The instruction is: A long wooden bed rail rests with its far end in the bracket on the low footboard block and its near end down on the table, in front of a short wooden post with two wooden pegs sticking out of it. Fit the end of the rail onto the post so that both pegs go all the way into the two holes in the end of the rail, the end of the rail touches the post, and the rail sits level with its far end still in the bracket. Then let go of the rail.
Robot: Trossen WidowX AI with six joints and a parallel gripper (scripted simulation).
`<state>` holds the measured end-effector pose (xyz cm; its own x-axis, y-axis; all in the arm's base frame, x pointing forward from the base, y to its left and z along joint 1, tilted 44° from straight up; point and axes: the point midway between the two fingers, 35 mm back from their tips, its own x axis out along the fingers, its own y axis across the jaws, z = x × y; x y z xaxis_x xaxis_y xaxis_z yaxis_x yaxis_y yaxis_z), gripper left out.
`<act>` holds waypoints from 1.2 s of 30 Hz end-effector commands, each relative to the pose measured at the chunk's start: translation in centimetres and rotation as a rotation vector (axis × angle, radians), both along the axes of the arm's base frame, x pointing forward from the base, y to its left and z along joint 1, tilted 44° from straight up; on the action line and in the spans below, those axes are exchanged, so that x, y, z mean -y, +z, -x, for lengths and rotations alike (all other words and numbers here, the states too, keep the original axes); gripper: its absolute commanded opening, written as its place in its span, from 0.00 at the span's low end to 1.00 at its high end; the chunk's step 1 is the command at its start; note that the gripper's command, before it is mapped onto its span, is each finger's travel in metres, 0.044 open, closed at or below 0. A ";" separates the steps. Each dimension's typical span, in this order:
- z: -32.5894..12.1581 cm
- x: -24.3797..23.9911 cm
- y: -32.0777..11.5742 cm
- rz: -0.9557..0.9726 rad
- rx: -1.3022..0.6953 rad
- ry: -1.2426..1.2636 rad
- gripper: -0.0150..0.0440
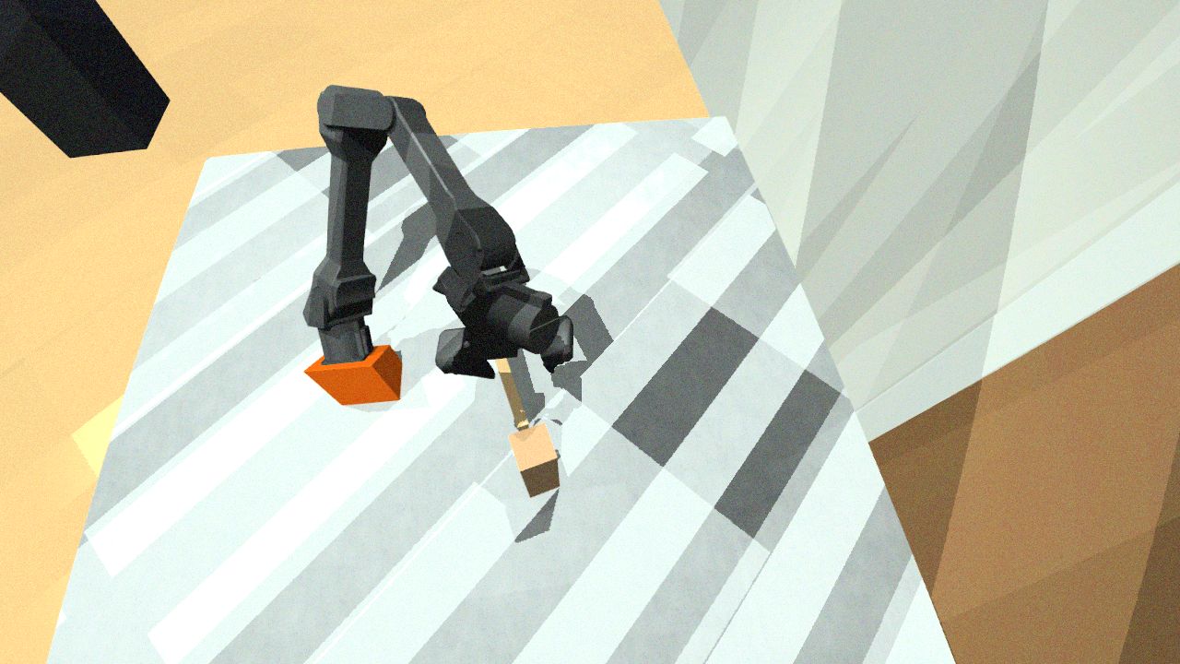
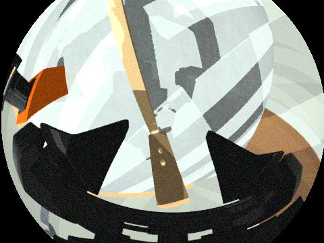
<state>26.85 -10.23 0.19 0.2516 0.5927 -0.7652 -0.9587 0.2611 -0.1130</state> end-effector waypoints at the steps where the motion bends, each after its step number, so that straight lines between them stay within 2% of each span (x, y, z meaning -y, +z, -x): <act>1: 1.6 -3.1 -2.6 -0.039 0.083 0.419 1.00; 36: 1.3 -5.3 -5.3 -0.037 0.084 0.418 1.00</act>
